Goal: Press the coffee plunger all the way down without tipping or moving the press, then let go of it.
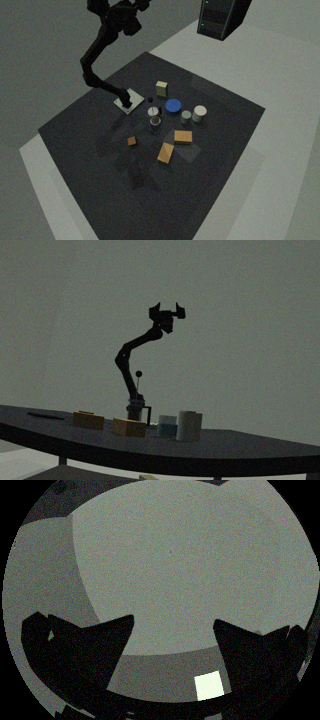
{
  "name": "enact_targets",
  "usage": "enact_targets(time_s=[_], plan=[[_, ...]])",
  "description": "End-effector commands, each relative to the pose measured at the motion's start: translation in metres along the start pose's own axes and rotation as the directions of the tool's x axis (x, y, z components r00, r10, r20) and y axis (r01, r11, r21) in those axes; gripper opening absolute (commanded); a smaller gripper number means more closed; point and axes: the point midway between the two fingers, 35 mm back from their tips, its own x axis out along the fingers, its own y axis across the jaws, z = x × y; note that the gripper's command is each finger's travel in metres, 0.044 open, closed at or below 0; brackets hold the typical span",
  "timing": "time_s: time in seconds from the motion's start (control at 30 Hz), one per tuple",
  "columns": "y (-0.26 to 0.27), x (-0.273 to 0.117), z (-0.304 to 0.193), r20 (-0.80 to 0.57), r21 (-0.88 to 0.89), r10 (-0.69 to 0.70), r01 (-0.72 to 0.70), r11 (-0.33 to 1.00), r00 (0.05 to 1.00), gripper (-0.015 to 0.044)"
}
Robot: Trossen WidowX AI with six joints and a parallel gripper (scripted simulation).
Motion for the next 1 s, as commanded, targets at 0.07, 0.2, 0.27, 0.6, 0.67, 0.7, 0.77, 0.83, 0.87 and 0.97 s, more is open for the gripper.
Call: enact_targets(time_s=[0.07, 0.2, 0.27, 0.6, 0.67, 0.7, 0.77, 0.83, 0.87, 0.97], plan=[[0.002, 0.003, 0.004, -0.005, -0.149, -0.007, 0.006, 0.989, 1.000, 0.0440], [0.012, 0.012, 0.024, 0.006, -0.621, -0.038, 0.033, 0.783, 0.999, 0.0440], [0.019, 0.016, 0.040, 0.034, -0.826, -0.055, 0.059, 0.561, 0.998, 0.0440], [0.064, 0.013, 0.116, 0.261, -0.857, -0.058, 0.204, -0.473, 0.964, 0.0440], [0.070, 0.011, 0.125, 0.295, -0.795, -0.055, 0.213, -0.568, 0.954, 0.0440], [0.072, 0.009, 0.131, 0.313, -0.759, -0.054, 0.216, -0.614, 0.948, 0.0440], [0.077, 0.006, 0.141, 0.351, -0.681, -0.052, 0.216, -0.699, 0.935, 0.0440], [0.083, 0.001, 0.151, 0.389, -0.597, -0.049, 0.211, -0.774, 0.920, 0.0440], [0.085, -0.001, 0.157, 0.409, -0.552, -0.047, 0.206, -0.808, 0.911, 0.0440], [0.094, -0.009, 0.173, 0.470, -0.412, -0.040, 0.179, -0.893, 0.882, 0.0440]])
